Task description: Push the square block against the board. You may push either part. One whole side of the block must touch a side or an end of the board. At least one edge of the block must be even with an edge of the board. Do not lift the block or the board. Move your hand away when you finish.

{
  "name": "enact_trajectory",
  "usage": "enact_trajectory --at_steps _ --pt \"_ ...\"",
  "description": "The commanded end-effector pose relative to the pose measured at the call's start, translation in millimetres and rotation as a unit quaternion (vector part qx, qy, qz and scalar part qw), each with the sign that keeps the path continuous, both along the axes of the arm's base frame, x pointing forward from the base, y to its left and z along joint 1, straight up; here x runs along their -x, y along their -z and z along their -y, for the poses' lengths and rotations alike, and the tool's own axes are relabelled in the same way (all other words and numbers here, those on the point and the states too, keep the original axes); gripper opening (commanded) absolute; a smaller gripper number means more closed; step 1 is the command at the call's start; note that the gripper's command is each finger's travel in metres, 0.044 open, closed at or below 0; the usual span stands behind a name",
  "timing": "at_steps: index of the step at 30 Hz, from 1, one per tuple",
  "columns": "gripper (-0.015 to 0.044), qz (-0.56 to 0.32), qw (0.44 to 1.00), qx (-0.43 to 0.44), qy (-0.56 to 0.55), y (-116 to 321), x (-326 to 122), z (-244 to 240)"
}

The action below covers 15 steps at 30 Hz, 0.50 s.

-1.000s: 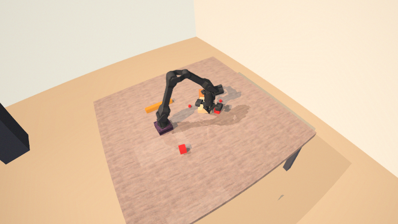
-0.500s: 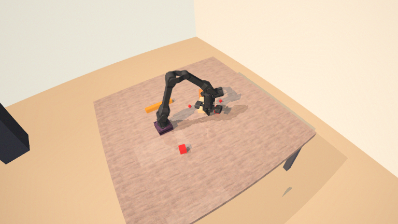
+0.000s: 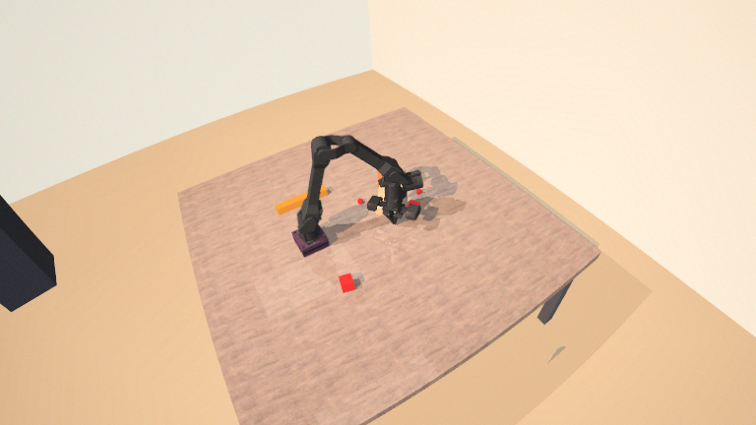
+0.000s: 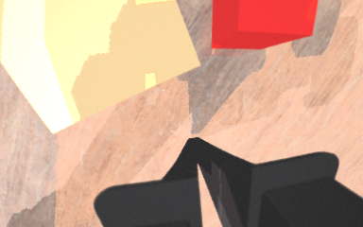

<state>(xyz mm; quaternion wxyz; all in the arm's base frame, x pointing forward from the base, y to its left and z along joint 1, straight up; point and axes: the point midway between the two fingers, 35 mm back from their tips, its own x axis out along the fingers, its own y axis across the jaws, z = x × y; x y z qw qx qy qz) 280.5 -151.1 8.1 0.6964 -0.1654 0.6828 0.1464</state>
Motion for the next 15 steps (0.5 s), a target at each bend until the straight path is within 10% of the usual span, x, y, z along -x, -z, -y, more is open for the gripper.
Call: enact_trajectory --at_steps 1,15 --pt "0.0000 0.000 1.000 0.000 0.000 -2.9 -0.2 0.1" --pt "0.0000 -0.002 0.997 -0.002 -0.078 -53.7 -13.0 -7.1"
